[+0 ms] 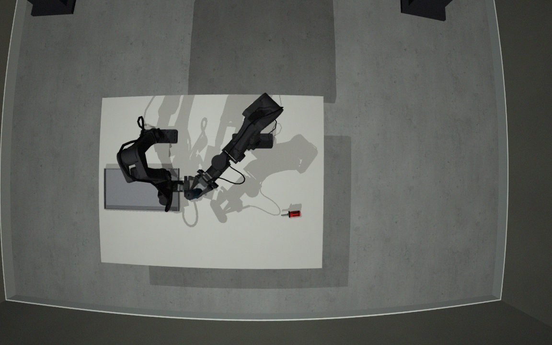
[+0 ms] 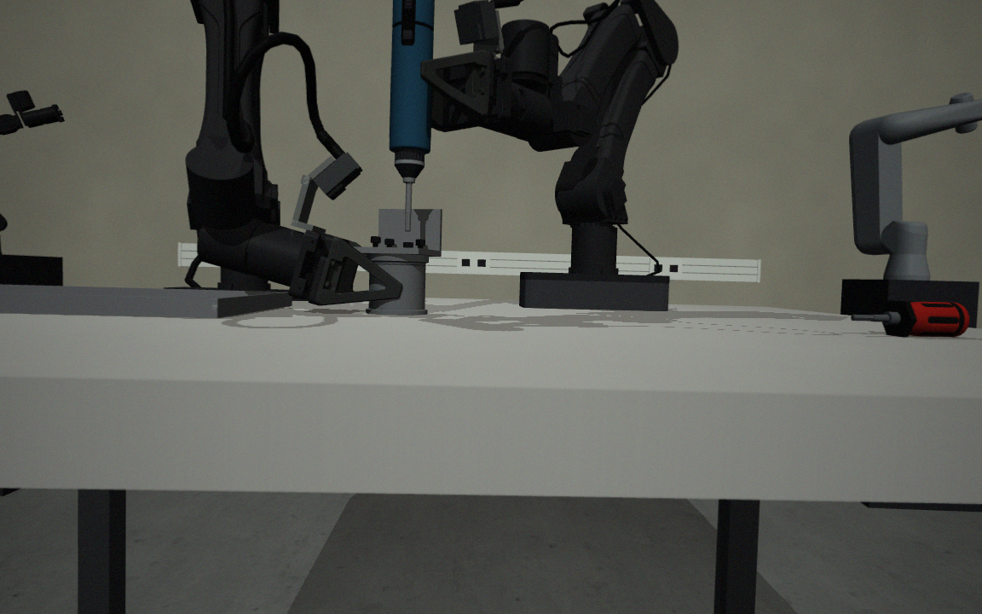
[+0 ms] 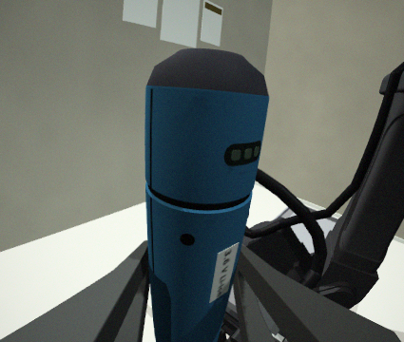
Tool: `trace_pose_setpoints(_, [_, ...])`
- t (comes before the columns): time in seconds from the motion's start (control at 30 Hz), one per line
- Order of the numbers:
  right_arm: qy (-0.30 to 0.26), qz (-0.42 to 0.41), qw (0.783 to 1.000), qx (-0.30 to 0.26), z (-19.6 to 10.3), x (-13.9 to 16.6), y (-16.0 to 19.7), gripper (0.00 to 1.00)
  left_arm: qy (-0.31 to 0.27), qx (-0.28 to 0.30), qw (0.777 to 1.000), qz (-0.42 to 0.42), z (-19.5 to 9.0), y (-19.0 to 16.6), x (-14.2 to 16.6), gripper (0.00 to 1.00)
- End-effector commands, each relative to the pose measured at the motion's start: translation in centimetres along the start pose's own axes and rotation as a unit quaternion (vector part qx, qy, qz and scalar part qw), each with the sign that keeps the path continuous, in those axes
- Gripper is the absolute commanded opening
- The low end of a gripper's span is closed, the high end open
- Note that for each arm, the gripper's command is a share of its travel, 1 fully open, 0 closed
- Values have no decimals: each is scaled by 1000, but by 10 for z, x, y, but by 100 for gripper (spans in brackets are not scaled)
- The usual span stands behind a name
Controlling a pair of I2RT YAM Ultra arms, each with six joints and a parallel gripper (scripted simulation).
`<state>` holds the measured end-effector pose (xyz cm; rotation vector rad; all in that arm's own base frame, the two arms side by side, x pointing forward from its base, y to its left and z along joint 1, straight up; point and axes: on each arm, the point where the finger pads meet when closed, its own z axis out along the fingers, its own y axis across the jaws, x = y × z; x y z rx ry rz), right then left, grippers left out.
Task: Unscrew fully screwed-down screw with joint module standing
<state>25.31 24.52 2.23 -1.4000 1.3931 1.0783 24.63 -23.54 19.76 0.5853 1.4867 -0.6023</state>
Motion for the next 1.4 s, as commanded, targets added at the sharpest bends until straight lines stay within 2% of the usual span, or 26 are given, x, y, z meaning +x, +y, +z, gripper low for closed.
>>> trace_pose_setpoints(0.0, [-3,-5,1000,-3,1,-3,1,59,-64,-2,998,-3,-2,3,-37,42])
trace_pose_setpoints(1.37, [-3,-5,1000,-3,1,-3,1,59,-55,-1,998,-2,-3,3,-31,42])
